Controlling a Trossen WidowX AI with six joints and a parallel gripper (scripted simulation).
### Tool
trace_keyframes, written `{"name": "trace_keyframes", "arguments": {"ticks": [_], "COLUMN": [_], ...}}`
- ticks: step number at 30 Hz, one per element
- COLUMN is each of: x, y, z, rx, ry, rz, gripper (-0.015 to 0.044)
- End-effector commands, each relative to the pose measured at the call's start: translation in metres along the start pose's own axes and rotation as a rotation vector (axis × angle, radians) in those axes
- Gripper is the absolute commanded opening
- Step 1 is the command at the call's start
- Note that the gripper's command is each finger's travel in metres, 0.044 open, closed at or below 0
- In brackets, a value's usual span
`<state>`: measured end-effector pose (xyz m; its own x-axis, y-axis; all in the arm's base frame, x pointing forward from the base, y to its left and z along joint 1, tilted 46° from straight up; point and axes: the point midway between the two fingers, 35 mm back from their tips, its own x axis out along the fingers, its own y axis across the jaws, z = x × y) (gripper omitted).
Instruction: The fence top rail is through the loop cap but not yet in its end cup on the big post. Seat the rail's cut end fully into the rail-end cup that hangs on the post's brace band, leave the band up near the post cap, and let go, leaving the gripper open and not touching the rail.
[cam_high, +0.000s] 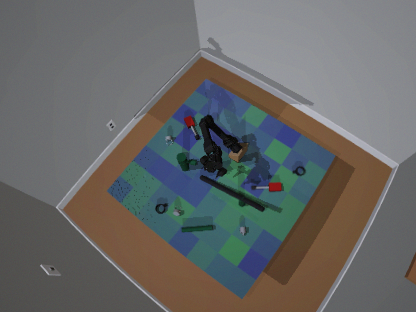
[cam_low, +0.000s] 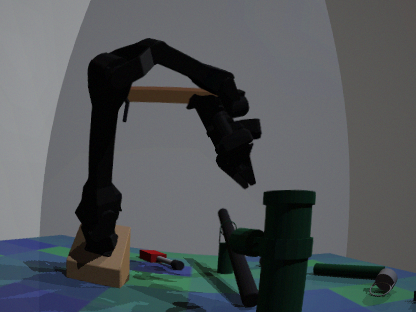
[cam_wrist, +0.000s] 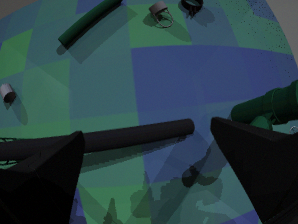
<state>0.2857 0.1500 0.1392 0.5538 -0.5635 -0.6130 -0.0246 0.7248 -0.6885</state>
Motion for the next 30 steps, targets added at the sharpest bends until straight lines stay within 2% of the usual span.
{"name": "trace_keyframes", "arguments": {"ticks": [1, 7, 18, 30], "x": [0.0, 0.002, 0.007, 0.0], "y": [-0.002, -0.019, -0.098, -0.17], "z": [-0.002, -0.002, -0.011, -0.037], "rx": [-0.003, -0.176, -0.929, -1.715], "ry": [-0.003, 0.025, 0.043, -0.104], "rz": [-0.035, -0.009, 0.125, 0.207], "gripper": [0.044, 0.044, 0.044, 0.044]}}
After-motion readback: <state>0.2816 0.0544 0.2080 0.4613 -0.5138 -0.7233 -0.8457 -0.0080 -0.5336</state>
